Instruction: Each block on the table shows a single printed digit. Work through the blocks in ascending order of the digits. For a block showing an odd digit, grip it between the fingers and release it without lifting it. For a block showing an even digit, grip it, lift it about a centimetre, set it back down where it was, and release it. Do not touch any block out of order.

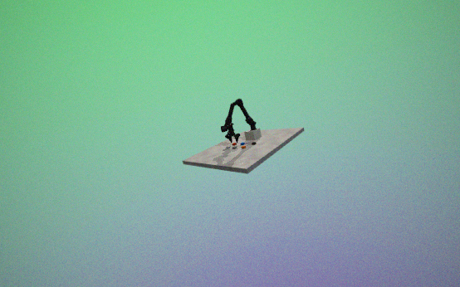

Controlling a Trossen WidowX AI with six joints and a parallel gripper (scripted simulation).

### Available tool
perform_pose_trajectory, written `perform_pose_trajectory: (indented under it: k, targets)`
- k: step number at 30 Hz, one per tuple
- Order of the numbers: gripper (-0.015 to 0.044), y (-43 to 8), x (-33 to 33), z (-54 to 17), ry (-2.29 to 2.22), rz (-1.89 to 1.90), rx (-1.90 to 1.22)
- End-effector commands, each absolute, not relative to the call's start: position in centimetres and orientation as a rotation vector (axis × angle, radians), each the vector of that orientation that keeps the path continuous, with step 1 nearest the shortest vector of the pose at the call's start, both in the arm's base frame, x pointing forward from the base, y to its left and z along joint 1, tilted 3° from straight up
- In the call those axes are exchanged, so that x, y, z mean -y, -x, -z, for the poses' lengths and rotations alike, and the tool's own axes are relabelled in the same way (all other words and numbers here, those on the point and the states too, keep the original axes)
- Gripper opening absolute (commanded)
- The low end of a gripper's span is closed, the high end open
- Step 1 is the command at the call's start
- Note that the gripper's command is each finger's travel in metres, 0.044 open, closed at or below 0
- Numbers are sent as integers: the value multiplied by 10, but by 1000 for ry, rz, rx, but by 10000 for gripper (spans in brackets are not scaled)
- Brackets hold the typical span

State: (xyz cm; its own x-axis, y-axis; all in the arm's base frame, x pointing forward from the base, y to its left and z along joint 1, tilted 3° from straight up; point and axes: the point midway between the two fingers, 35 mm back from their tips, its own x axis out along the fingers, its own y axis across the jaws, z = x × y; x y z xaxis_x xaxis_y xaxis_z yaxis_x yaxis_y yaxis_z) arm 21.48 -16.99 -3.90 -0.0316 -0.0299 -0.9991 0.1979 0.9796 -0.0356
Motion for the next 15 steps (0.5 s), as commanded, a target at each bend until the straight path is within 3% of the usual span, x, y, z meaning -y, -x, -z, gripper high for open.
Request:
perform_pose_trajectory:
  k: [1, 4, 10, 15]
  targets:
    - [400, -219, 172, 18, -123, 193, -1578]
    - [400, -219, 172, 18, -123, 193, -1578]
    - [242, -221, 169, -59, -123, 193, -1577]
    - [120, -221, 169, -63, -123, 193, -1577]
